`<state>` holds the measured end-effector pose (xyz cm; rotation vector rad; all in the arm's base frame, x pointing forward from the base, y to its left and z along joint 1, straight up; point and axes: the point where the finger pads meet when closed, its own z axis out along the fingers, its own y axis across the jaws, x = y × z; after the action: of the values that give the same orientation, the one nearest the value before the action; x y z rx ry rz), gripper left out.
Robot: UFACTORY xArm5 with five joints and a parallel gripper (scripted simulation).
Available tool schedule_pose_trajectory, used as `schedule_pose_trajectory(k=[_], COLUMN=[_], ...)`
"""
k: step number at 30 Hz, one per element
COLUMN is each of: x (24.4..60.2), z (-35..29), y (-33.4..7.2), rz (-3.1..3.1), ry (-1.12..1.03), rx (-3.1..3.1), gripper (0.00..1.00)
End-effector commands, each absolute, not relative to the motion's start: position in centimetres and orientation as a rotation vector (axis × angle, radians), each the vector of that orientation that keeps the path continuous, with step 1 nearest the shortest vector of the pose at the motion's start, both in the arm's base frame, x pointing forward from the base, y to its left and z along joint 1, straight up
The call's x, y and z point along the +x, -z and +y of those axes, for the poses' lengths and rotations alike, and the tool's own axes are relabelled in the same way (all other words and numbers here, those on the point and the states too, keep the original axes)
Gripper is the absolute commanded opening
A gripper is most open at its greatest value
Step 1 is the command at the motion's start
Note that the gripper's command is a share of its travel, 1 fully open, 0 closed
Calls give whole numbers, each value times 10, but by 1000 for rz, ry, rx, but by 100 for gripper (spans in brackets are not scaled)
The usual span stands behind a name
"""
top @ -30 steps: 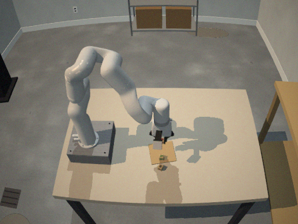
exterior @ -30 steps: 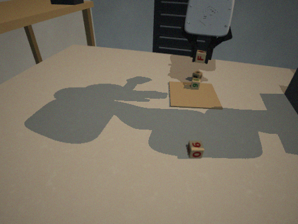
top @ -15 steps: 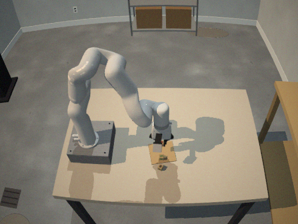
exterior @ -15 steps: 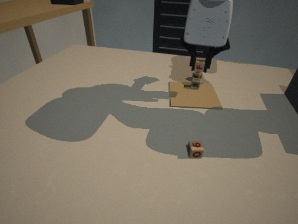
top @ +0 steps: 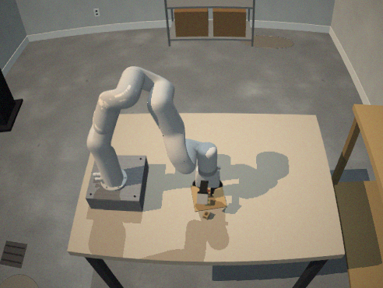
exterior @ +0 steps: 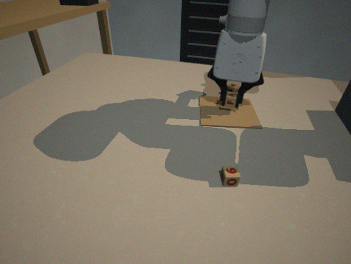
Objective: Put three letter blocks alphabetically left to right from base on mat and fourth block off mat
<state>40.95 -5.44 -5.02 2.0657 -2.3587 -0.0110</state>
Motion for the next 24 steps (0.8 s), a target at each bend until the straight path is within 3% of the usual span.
schedule_pose_trajectory(k=[1, 24], x=[412, 412], z=[-55, -55], y=[56, 61], rz=[-2361, -2361], ry=[5, 5], rx=[2068, 2068], gripper=[21, 21])
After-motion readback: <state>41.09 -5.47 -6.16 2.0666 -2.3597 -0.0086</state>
